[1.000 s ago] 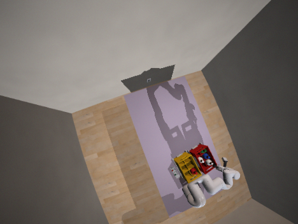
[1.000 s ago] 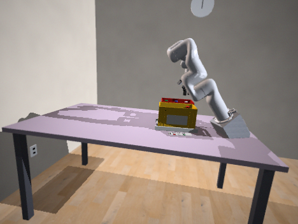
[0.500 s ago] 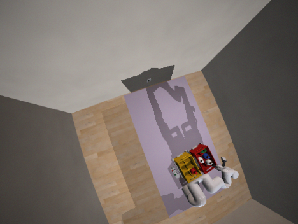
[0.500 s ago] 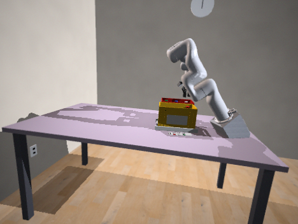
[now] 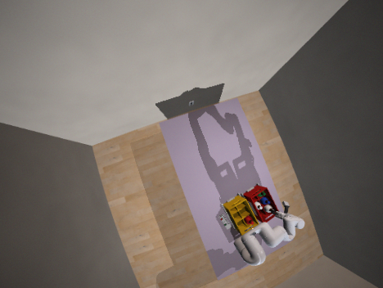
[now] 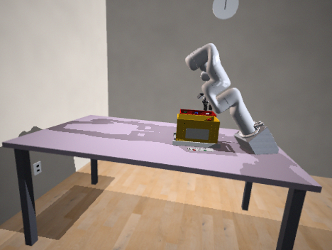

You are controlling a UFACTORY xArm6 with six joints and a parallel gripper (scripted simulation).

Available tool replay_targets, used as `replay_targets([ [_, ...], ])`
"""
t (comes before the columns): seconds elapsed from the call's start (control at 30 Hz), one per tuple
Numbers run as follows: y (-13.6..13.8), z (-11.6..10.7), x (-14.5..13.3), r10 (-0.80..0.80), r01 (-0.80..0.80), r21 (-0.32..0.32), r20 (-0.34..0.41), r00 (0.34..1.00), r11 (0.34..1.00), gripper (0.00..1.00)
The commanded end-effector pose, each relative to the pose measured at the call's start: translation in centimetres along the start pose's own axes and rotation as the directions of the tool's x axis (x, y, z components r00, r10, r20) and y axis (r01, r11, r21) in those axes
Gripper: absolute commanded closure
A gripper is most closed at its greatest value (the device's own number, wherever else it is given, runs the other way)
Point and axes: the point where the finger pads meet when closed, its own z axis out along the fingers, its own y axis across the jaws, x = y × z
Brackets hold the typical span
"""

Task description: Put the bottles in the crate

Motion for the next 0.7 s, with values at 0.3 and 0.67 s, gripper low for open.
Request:
replay_targets([
  [0.3, 0.1, 1.6, 0.1, -0.001, 0.001, -0.002, -0.003, 1.000, 1.000, 0.35],
  [0.67, 0.1, 2.8, 0.1, -0.001, 0.001, -0.002, -0.003, 1.000, 1.000, 0.35],
])
